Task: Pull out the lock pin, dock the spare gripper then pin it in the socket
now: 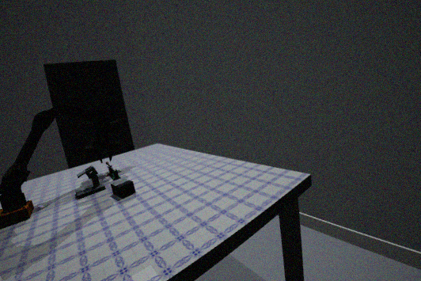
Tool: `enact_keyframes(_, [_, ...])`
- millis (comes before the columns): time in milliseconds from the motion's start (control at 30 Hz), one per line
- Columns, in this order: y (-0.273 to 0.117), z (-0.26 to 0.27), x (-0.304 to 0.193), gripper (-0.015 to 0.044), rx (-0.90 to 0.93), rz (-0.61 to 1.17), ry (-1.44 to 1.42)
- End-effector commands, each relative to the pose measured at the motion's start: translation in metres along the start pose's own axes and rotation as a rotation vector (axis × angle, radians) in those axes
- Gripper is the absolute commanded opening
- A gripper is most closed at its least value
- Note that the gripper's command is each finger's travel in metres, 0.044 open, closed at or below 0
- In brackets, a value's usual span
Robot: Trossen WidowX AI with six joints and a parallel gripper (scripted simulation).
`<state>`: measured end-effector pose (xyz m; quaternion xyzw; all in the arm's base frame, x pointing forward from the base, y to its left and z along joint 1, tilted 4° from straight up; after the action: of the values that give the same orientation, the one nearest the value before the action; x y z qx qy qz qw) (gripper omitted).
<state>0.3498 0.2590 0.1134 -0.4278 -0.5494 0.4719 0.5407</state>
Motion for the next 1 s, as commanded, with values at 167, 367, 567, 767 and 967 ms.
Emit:
enact_keyframes(167, [-0.022,0.002,0.002,0.02,0.004,0.002,0.002])
enact_keyframes(367, [-0.023,0.003,0.002,0.0253,0.008,0.005,0.004])
enact_keyframes(567, [-0.044,-0.002,-0.014,0.0253,-0.011,-0.003,-0.005])
enact_keyframes(767, [-0.092,-0.005,-0.054,0.018,-0.059,-0.015,-0.027])
enact_keyframes(967, [-0.086,-0.006,-0.055,0.018,-0.059,-0.015,-0.027])
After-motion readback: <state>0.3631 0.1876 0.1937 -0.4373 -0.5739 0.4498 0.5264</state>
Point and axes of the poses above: the point midway between the two fingers, 35 mm back from their tips, its own y axis out along the fingers, its own z axis across the jaws, x = y × z, the point moved 2 cm from there along -y, back along the fingers, and after that the axes turned 6 degrees about y, right-handed, at the moved point
